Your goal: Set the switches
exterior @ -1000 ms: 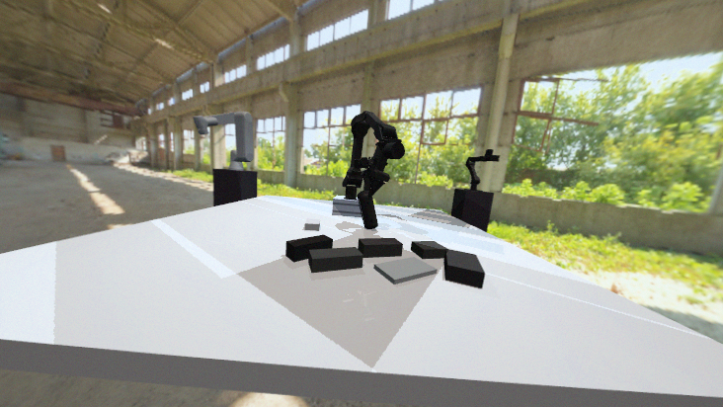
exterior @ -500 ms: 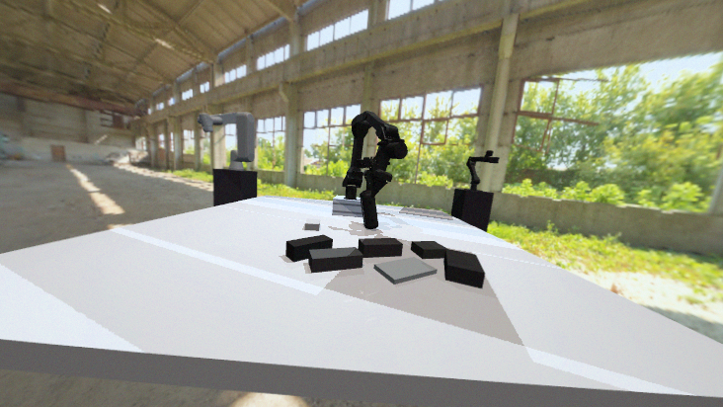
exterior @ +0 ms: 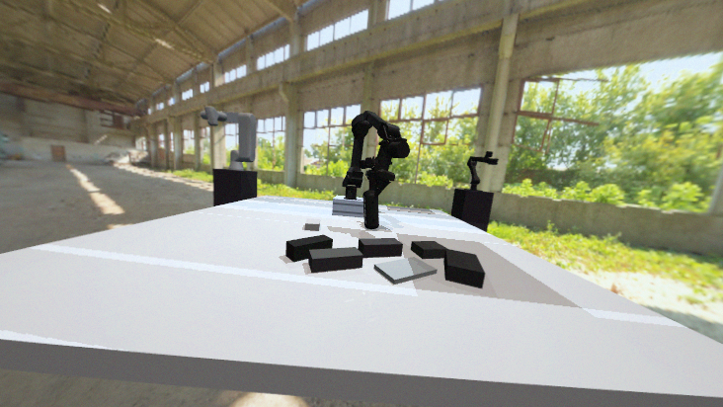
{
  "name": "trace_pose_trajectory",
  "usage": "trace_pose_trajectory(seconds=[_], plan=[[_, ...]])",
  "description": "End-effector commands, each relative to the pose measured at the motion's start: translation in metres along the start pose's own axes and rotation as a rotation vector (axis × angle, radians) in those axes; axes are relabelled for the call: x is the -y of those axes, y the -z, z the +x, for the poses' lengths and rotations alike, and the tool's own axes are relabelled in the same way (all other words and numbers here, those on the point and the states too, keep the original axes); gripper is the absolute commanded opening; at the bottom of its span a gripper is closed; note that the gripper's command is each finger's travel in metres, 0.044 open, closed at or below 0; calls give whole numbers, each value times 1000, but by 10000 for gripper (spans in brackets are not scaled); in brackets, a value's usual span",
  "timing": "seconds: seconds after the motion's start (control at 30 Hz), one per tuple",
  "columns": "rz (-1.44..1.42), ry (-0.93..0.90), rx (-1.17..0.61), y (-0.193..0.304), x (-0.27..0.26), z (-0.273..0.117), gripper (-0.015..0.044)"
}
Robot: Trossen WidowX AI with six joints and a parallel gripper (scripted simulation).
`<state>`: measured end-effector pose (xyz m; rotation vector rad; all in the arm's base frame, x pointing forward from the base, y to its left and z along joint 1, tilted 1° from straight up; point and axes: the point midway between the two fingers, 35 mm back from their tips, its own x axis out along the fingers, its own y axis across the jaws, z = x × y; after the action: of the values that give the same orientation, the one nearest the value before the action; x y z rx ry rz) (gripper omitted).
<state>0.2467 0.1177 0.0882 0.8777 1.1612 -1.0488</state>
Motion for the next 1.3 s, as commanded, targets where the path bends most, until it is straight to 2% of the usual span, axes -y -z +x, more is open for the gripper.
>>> trace_pose_trajectory(seconds=[0.0, 1.27], plan=[[2, 3, -30, 8, -1, 0, 335], [2, 3, -121, 37, -1, -4, 338]])
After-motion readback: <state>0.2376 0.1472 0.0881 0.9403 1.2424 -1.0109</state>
